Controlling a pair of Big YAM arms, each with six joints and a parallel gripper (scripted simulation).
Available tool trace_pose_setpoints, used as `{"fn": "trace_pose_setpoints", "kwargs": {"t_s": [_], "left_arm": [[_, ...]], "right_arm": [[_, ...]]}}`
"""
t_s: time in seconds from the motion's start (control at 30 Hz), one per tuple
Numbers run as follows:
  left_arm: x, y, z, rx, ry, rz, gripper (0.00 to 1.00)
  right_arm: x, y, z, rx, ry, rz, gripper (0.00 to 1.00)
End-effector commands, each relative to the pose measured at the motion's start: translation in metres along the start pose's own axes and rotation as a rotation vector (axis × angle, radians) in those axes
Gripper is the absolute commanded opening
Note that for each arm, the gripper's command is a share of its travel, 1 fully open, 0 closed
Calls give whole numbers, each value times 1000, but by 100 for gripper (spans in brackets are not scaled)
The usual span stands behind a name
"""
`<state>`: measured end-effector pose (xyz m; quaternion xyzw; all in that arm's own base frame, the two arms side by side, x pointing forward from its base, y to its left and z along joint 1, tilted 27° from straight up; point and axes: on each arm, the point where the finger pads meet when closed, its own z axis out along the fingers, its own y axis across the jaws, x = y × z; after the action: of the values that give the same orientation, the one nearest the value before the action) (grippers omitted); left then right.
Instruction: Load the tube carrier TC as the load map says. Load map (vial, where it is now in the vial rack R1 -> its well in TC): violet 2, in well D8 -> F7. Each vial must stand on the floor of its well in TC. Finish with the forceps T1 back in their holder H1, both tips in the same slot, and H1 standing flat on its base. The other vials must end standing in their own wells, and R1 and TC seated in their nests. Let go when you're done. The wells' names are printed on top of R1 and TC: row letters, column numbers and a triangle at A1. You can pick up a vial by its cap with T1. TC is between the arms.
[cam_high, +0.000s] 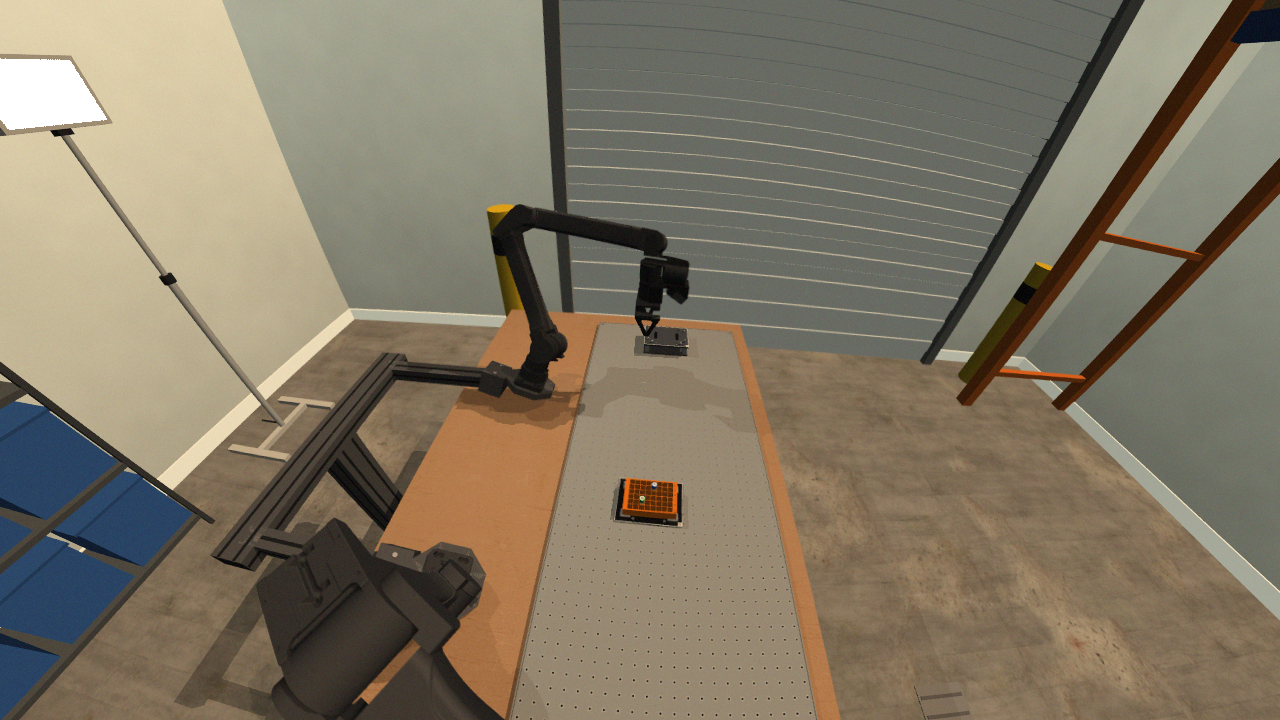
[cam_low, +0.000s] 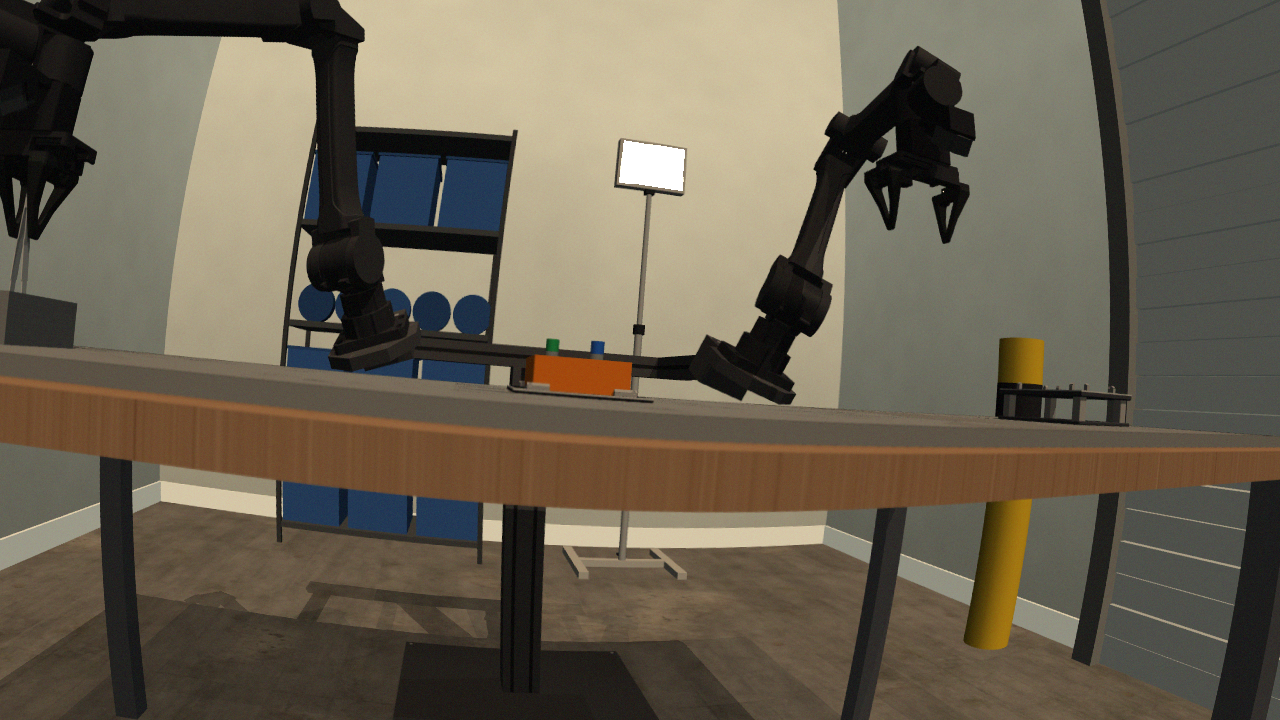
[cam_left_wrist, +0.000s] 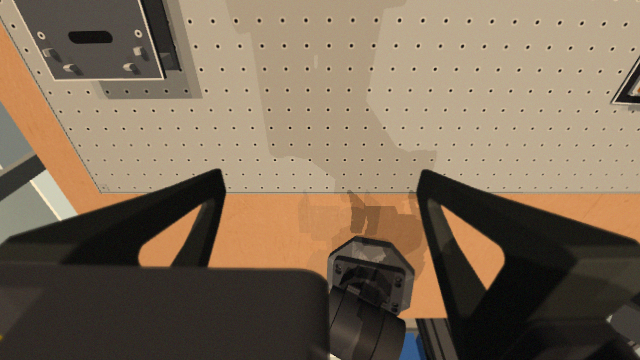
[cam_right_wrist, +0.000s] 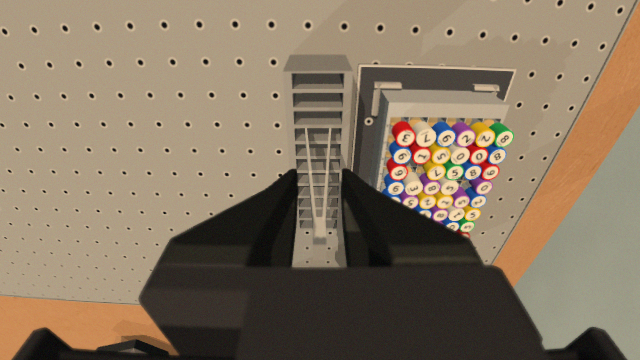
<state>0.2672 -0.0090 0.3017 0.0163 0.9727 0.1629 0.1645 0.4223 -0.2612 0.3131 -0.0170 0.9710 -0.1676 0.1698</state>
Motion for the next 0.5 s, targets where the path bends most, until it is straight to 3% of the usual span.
{"fn": "trace_pose_setpoints", "kwargs": {"t_s": [0.0,0.27,0.47], "left_arm": [[-9,2,-10,5,-29,-17,100],[-9,2,-10,5,-29,-17,100],[-9,2,-10,5,-29,-17,100]], "right_arm": [[1,-3,19,-8,14,-4,23],[1,-2,26,-8,14,-5,23],[-6,-9,13,0,2,-3,23]]}}
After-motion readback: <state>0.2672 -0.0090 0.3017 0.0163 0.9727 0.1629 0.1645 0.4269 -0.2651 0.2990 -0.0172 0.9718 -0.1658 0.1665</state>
